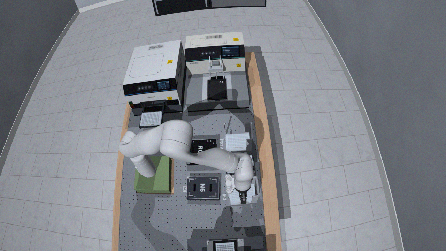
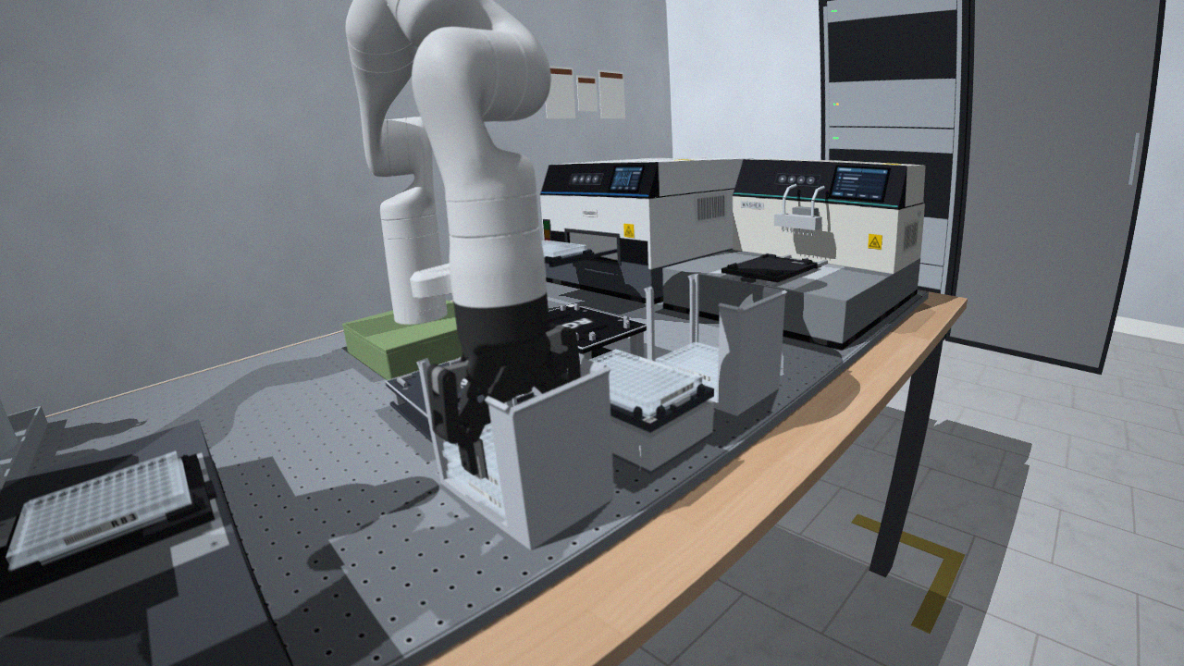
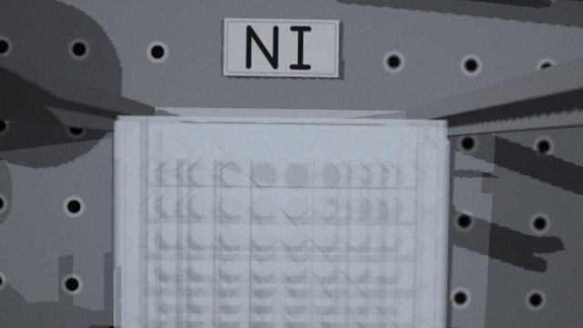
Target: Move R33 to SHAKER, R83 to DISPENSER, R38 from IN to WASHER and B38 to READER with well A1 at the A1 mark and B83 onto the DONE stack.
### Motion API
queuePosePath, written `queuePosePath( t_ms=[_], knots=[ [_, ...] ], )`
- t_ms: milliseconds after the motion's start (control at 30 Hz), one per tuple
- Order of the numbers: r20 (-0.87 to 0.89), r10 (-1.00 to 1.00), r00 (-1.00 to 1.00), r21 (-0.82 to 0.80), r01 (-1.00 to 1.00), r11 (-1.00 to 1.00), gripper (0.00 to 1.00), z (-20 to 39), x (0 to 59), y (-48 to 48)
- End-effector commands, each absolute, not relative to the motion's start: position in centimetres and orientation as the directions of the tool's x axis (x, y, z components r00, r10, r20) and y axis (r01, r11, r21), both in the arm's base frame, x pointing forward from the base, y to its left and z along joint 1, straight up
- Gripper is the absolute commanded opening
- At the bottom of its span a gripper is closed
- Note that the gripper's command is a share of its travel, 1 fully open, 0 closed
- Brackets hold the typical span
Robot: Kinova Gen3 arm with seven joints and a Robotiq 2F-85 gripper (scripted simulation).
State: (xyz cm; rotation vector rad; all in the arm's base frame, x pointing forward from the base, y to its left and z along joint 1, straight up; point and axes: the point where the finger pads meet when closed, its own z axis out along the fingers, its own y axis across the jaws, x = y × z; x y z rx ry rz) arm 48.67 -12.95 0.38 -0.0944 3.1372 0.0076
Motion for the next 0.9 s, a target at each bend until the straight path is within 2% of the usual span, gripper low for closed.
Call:
queuePosePath(
  t_ms=[0,867],
  knots=[
    [-0.004,-0.055,-0.998,0.007,-0.055,0.998,0.94,0.8,48.7,-12.9],
    [-0.005,-0.057,-0.998,0.008,-0.057,0.998,0.94,2.4,48.7,-13.0]
  ],
)
